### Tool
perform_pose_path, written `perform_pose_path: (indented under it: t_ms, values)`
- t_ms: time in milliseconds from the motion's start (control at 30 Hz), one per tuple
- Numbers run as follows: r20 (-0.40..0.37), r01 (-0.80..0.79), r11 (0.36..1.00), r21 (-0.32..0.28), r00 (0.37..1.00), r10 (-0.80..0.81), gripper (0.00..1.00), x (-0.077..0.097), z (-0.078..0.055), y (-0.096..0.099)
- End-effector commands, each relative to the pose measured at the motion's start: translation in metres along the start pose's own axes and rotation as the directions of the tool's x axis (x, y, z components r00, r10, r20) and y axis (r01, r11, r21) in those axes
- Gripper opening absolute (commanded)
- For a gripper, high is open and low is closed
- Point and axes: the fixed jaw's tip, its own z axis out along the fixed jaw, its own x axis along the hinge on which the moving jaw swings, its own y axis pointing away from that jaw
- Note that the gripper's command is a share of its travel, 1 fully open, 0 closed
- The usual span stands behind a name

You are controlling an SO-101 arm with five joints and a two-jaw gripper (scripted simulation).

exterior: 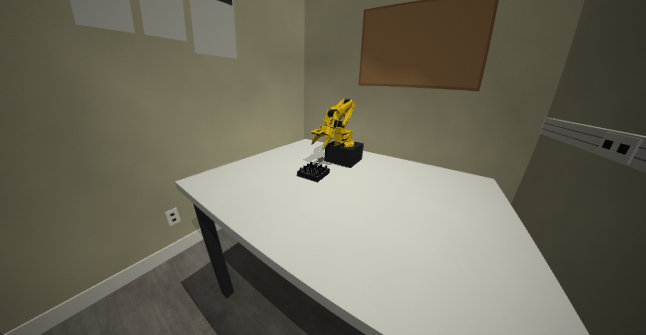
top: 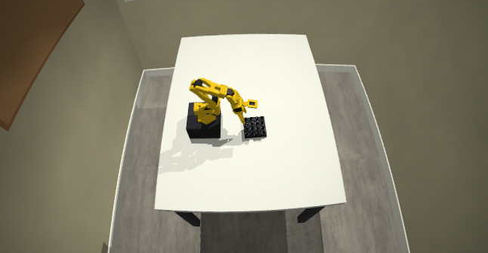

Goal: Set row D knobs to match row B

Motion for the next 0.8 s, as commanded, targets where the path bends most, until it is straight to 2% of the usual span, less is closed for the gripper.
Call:
perform_pose_path:
  t_ms: [0,333,400,600,767]
  values:
    - [-0.009,-0.001,1.000,-0.006,1.000,0.001,0.40,0.002,0.001,0.002]
    - [-0.009,-0.001,1.000,-0.006,1.000,0.001,0.40,-0.025,0.008,0.001]
    - [-0.009,-0.001,1.000,-0.006,1.000,0.001,0.40,-0.025,0.008,0.001]
    - [-0.009,-0.001,1.000,-0.006,1.000,0.001,0.40,-0.042,0.018,0.001]
    - [-0.009,-0.001,1.000,-0.006,1.000,0.001,0.40,-0.050,0.024,0.001]
